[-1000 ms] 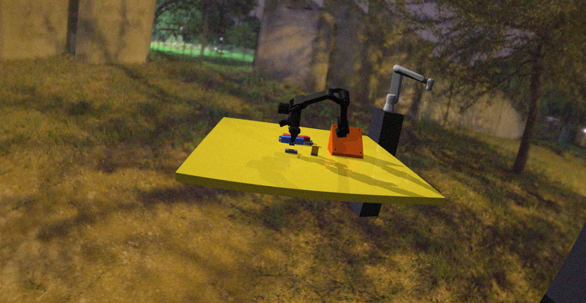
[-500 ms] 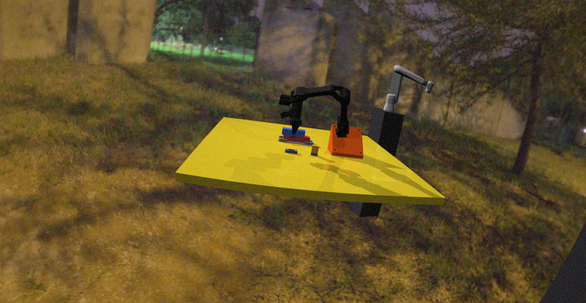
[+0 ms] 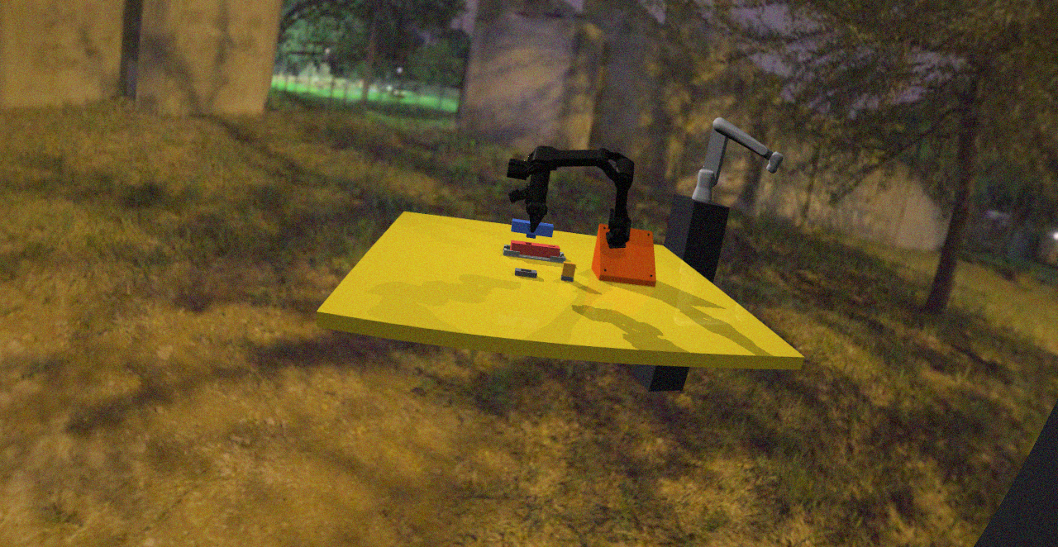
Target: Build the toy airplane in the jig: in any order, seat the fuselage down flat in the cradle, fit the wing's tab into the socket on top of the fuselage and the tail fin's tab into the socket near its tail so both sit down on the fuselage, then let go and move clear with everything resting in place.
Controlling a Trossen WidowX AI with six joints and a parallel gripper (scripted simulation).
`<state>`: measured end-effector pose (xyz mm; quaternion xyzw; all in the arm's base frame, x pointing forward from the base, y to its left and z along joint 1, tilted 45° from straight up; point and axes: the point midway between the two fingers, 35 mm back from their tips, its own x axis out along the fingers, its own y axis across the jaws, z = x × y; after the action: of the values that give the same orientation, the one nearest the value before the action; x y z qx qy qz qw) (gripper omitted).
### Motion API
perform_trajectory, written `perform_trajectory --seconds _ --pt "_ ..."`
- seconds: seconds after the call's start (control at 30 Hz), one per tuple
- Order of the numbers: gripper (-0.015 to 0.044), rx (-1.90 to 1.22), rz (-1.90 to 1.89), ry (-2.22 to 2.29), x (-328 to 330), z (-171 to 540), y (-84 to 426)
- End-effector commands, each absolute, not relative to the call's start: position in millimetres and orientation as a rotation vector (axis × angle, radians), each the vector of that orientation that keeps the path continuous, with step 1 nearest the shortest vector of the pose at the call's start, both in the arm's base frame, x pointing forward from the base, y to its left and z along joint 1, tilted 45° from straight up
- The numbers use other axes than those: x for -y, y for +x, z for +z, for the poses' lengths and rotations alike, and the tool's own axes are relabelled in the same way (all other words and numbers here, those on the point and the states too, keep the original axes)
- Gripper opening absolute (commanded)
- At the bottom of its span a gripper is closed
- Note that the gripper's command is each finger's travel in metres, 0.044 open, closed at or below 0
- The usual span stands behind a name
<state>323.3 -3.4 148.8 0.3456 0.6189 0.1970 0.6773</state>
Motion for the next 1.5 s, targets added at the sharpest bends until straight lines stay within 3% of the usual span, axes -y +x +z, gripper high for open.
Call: perform_trajectory --seconds 0.0,1.47 --pt "0.0000 -1.411 0.392 0.824 13.1 141.0 324.6" --pt "0.0000 -1.551 -0.179 1.402 96.1 32.3 319.2"
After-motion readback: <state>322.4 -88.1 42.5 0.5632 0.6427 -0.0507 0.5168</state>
